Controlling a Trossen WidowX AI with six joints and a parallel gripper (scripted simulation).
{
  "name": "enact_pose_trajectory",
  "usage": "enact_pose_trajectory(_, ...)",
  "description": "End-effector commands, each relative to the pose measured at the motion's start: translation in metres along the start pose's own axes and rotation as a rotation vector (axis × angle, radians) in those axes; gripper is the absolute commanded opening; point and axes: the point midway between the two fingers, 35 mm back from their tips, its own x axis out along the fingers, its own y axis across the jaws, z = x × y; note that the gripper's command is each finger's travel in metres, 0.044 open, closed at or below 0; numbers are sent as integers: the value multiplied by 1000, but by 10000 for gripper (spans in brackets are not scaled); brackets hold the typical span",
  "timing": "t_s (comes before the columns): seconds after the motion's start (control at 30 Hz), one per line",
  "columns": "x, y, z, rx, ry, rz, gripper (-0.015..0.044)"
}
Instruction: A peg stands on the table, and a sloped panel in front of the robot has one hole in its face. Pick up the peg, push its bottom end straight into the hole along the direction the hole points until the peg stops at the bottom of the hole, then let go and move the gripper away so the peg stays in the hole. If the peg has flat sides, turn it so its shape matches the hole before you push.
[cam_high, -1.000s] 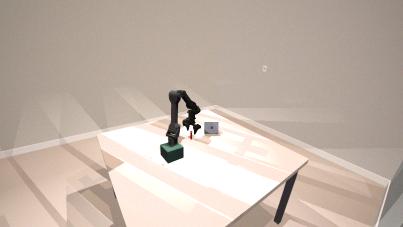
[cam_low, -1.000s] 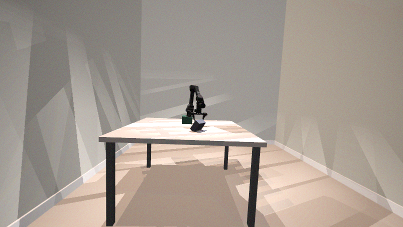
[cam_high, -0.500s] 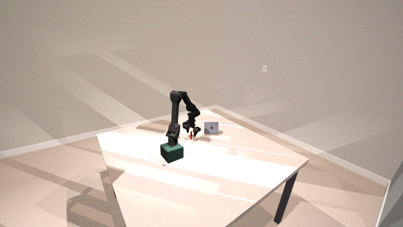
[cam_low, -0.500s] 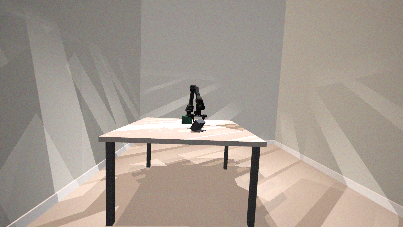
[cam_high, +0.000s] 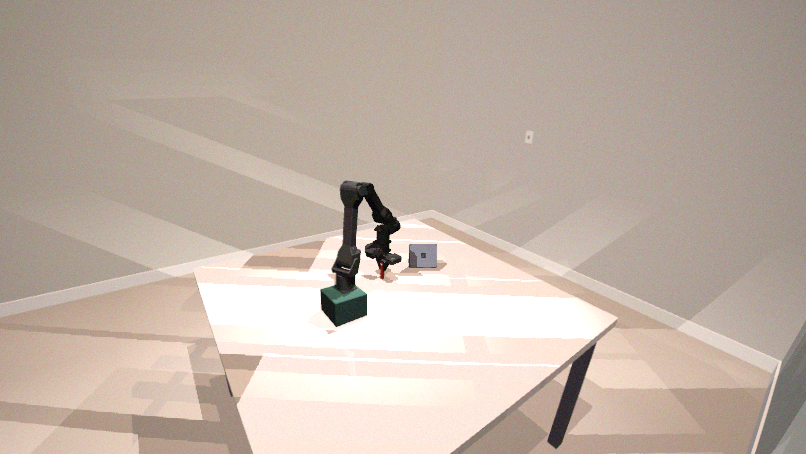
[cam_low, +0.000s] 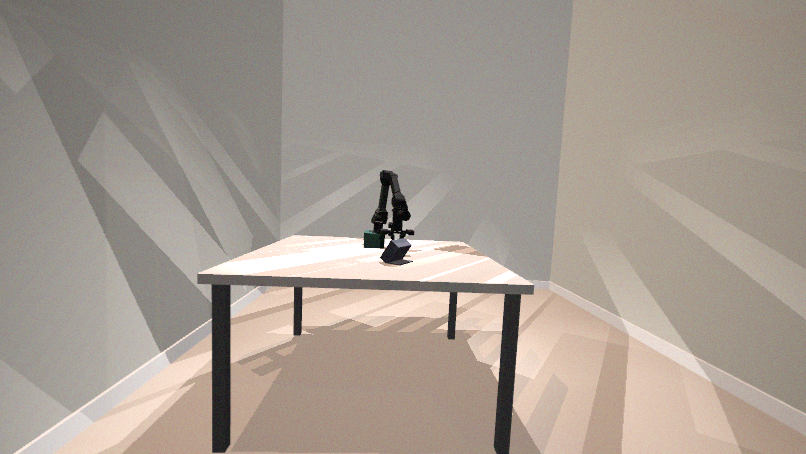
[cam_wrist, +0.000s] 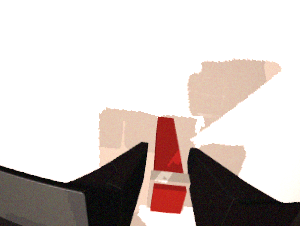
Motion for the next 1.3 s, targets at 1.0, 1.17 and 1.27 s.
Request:
enact_pose_trajectory(1.0,-80,-3,-4,4,0,4,0)
enact_pose_trajectory(1.17,-78,-2,-7,24,-1,-19,0)
enact_pose_trajectory(1.27,-77,-1,-10,39,0,-36,0)
